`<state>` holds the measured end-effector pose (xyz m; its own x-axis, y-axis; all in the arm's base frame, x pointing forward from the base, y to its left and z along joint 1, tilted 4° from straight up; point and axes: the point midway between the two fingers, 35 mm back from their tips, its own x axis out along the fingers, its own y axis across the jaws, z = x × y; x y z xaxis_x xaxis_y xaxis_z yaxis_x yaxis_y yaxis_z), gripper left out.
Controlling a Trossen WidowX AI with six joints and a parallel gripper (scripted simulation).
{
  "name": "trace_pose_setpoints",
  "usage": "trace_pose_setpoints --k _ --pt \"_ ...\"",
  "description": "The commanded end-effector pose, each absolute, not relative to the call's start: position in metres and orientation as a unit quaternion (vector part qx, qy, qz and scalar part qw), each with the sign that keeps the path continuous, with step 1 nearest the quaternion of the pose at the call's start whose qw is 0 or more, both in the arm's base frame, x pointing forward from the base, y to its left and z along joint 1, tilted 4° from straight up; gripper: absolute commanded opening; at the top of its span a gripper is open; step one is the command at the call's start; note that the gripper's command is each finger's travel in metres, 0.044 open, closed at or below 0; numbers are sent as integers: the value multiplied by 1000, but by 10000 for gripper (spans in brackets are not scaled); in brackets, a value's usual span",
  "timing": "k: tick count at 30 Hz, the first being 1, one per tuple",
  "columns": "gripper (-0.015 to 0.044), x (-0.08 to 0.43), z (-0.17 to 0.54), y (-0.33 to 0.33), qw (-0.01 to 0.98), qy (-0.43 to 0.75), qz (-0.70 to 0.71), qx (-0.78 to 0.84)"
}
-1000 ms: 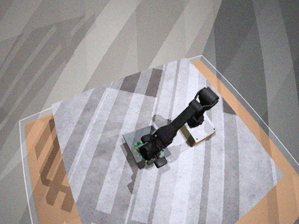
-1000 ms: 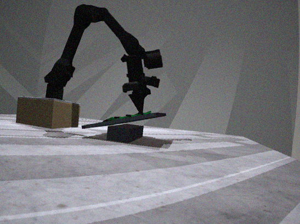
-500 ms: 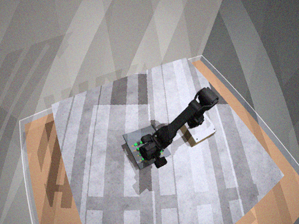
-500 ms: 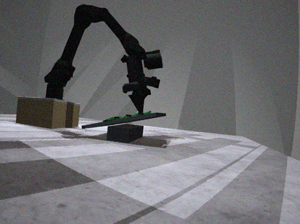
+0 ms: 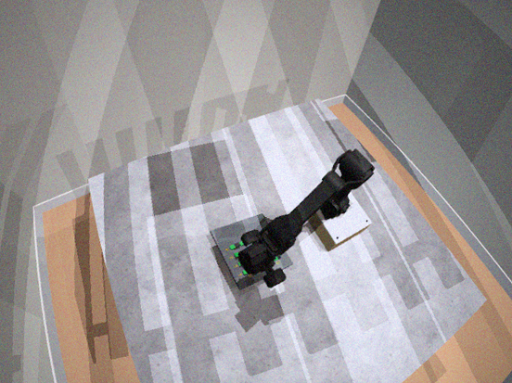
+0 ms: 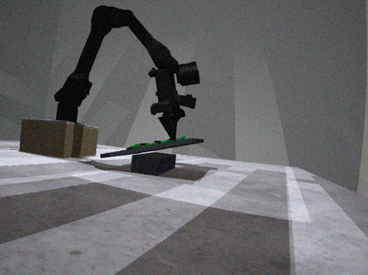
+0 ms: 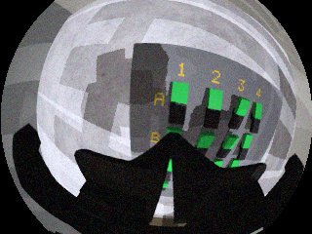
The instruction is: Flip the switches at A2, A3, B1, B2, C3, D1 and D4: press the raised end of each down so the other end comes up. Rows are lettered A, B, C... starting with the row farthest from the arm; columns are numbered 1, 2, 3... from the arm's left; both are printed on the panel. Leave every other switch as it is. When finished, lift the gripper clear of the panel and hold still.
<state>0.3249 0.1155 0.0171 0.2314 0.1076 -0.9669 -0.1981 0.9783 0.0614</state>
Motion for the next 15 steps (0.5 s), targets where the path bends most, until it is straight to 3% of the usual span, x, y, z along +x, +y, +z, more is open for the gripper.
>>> trace_pose_setpoints --k 1,15 --pt "0 325 16 115 784 612 95 -36" --pt "0 325 18 115 784 612 97 -37"
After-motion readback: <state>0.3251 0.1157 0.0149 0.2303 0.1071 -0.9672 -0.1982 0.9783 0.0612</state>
